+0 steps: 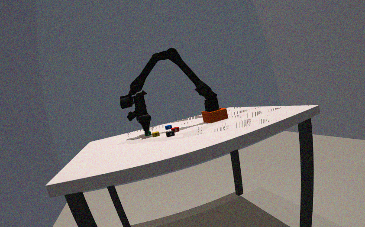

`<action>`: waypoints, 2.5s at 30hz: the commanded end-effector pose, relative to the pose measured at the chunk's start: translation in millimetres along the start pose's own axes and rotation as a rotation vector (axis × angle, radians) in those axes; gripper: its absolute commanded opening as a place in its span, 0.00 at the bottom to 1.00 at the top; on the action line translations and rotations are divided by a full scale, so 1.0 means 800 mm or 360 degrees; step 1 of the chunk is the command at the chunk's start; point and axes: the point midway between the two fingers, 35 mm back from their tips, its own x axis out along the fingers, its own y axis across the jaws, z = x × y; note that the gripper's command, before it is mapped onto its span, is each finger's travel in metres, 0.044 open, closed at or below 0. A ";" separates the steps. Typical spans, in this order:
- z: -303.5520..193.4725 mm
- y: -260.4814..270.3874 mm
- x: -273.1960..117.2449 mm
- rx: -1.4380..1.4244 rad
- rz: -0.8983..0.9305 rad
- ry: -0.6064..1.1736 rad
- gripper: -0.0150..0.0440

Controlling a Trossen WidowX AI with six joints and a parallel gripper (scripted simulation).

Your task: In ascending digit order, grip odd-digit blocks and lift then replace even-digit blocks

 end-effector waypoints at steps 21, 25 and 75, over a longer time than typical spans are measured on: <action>0.000 0.000 -0.013 0.0005 0.0001 0.0001 0.46; 0.000 0.000 -0.017 0.0005 0.0001 0.0001 0.46; 0.000 0.000 -0.043 0.0004 0.0001 0.0001 0.93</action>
